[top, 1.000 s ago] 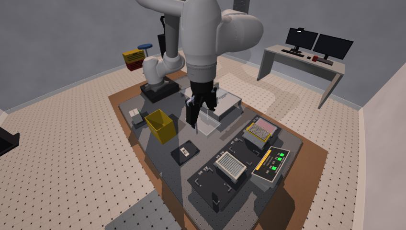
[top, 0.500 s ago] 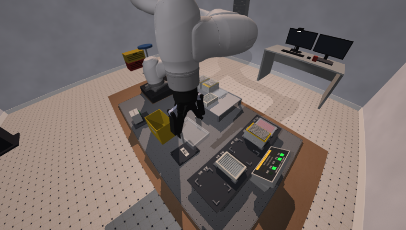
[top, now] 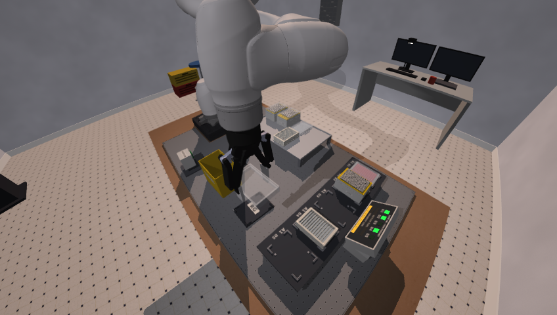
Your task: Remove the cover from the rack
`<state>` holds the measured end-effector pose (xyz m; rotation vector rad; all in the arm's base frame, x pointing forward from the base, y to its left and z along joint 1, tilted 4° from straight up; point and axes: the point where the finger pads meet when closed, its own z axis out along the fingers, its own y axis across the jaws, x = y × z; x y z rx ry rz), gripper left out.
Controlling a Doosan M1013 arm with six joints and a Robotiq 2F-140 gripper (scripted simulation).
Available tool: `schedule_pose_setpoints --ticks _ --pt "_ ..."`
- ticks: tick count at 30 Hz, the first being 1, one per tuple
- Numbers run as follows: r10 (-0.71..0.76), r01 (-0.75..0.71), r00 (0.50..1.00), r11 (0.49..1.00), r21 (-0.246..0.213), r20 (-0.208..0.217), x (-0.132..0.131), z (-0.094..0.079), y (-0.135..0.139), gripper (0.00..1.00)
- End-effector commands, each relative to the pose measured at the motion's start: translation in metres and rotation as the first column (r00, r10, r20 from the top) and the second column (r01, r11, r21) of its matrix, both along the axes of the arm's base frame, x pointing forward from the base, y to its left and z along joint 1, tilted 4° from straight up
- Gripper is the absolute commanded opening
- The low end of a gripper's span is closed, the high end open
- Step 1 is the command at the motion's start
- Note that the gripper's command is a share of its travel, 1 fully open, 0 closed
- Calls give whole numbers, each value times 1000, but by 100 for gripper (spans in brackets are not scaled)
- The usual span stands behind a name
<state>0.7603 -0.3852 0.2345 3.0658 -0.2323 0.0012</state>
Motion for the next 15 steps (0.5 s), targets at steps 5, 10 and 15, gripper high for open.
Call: schedule_pose_setpoints --ticks 5,10,15 --pt "0 0 1000 1000 4 1 -25 1 4 0" --pt "0 0 1000 1000 4 1 -50 1 9 0" --pt "0 0 1000 1000 4 1 -74 1 14 0"
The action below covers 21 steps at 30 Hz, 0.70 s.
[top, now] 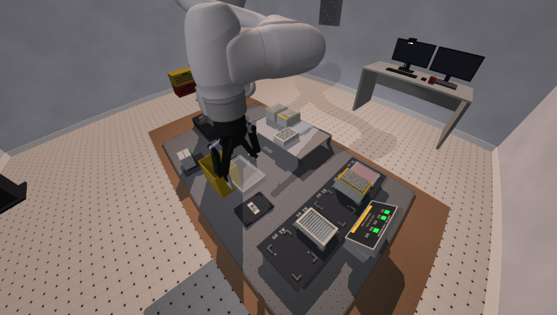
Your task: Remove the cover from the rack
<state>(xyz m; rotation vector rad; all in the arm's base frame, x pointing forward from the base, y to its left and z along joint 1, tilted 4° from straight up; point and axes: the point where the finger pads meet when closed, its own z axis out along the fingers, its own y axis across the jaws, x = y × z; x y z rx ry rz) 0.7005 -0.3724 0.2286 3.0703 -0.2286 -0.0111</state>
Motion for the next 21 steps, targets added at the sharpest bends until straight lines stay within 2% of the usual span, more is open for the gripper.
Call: schedule_pose_setpoints --ticks 1,5,21 --pt "-3 3 1000 1000 -1 9 -19 7 2 0" --pt "-3 3 1000 1000 -1 9 -29 7 4 0" --pt "-3 3 1000 1000 -1 9 -102 6 19 0"
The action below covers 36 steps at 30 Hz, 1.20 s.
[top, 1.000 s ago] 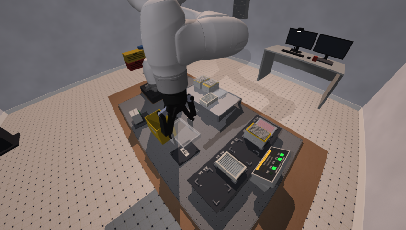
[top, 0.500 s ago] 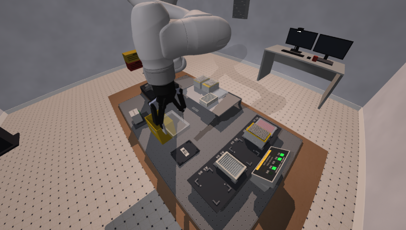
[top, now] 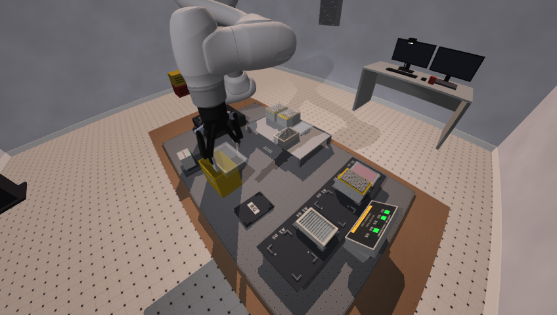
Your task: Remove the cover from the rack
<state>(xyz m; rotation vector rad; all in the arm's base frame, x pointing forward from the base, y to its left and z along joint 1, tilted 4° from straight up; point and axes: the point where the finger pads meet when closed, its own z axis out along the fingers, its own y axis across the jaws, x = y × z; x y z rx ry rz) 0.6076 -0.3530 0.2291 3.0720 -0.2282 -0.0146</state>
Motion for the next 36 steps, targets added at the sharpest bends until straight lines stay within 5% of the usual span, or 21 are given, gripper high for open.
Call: schedule_pose_setpoints --ticks 1,28,36 --pt "-3 3 1000 1000 -3 11 -10 5 0 0" --pt "-3 3 1000 1000 -3 11 -132 4 25 0" --pt "-3 3 1000 1000 -3 11 -134 4 26 0"
